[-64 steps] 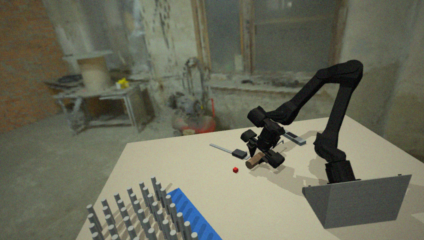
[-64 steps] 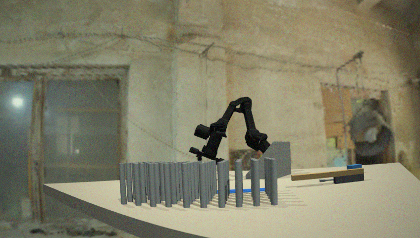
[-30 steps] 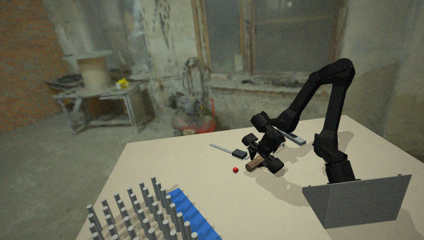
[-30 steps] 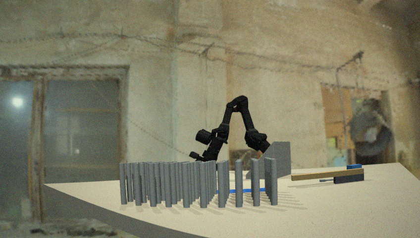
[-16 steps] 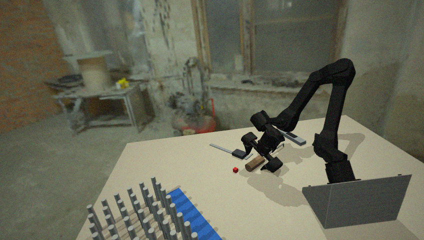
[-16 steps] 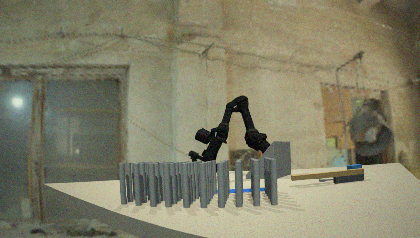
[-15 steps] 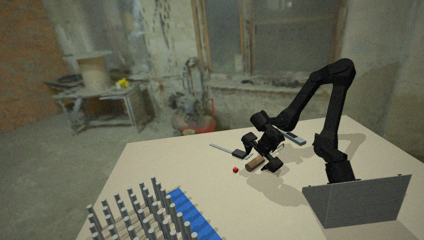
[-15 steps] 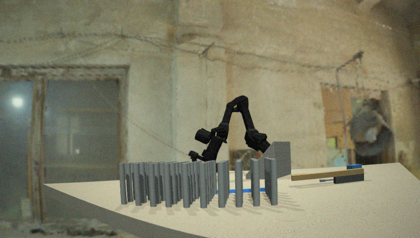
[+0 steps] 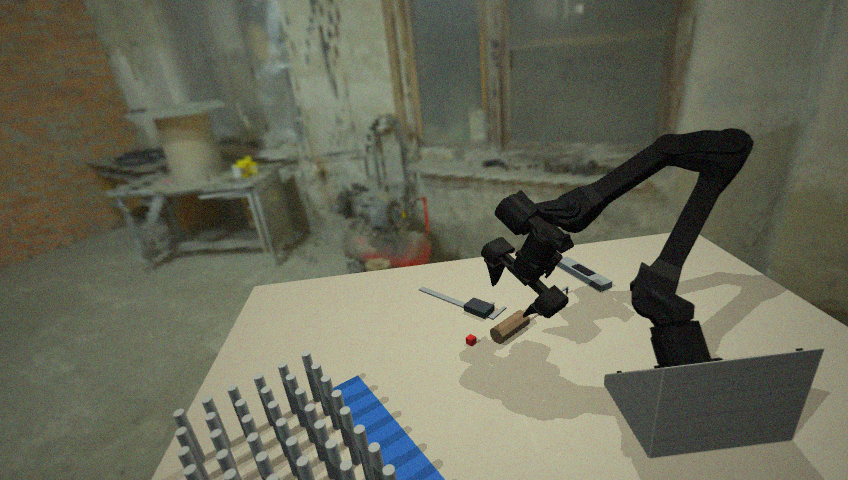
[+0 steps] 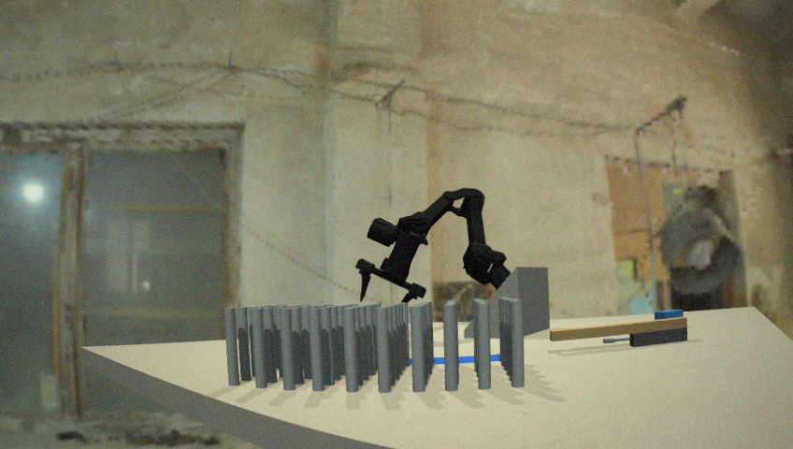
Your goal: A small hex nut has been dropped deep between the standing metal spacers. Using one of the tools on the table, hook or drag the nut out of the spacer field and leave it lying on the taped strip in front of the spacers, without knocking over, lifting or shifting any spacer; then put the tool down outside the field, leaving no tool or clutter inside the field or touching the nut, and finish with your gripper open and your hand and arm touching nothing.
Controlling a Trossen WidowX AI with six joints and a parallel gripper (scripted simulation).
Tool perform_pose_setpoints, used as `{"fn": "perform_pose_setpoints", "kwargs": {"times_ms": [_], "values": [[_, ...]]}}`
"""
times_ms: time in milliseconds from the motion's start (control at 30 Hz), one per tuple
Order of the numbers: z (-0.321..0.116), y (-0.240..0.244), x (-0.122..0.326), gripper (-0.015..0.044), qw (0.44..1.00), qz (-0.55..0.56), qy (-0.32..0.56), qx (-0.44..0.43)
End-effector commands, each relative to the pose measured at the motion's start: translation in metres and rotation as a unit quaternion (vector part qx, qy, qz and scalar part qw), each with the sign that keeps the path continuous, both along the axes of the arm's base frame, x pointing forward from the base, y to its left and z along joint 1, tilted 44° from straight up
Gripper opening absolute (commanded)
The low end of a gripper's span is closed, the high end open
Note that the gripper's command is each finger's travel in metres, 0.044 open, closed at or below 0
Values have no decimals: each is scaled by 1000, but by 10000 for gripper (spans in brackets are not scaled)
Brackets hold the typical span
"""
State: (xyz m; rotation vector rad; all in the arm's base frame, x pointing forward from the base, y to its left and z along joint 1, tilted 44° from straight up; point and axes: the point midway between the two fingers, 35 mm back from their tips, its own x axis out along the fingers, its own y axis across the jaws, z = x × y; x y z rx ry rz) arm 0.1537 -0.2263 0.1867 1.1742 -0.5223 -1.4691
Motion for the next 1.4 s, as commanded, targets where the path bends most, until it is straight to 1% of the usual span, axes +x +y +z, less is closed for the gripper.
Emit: {"fn": "perform_pose_setpoints", "kwargs": {"times_ms": [0,500,533,567,633,700,767,867,967,1067,1167,1367], "values": [[2,1,0,440,1000,-1,-4,-2],[2,1,0,440,1000,1,6,-2],[2,1,0,440,999,9,33,-4],[1,1,0,440,997,22,79,-6],[0,0,0,440,980,54,189,-10],[-1,0,1,440,951,88,297,-12],[-2,0,1,440,908,123,400,-12],[-3,-1,1,440,821,174,544,-9],[-3,-1,2,440,708,225,670,-4],[-3,-1,3,440,572,272,774,5],[-3,-2,4,440,424,313,850,15],[-1,-2,6,440,214,357,909,31]]}}
